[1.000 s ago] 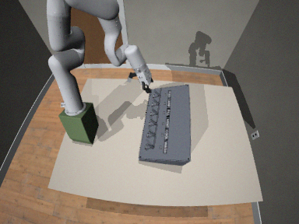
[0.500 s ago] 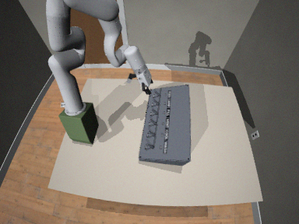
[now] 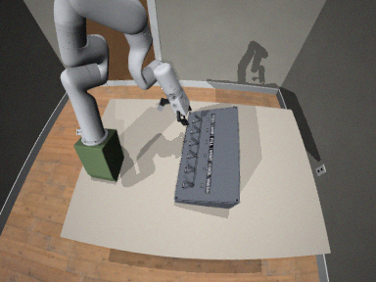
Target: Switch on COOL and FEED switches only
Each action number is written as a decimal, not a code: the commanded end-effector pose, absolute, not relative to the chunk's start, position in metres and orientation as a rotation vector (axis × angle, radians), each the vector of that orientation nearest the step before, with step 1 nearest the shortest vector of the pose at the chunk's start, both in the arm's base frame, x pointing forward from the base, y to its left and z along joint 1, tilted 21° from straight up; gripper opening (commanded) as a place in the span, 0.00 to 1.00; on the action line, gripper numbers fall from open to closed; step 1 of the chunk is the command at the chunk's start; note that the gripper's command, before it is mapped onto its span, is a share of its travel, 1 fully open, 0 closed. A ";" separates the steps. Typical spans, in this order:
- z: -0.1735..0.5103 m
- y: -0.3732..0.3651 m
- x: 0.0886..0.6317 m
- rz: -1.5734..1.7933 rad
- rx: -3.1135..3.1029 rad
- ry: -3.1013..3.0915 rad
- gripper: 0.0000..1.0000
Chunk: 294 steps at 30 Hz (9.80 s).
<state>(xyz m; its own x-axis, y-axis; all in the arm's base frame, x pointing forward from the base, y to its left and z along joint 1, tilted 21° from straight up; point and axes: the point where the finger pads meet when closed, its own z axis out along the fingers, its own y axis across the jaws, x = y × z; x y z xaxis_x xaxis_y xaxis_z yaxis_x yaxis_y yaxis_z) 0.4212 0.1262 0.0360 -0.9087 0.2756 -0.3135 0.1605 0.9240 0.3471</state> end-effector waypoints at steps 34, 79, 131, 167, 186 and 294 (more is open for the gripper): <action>0.029 0.107 0.419 0.461 0.317 2.707 1.00; 0.012 0.063 0.412 0.461 0.317 2.707 1.00; 0.003 0.041 0.408 0.461 0.317 2.707 1.00; -0.017 -0.012 0.399 0.461 0.317 2.707 1.00; -0.022 -0.025 0.397 0.461 0.317 2.707 1.00; -0.048 -0.092 0.385 0.461 0.317 2.707 1.00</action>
<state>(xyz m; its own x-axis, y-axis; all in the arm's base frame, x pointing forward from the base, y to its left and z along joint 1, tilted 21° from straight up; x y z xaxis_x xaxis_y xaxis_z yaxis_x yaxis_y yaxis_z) 0.3845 -0.0905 -0.0488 -0.9051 0.2780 -0.3217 0.1552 0.9204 0.3588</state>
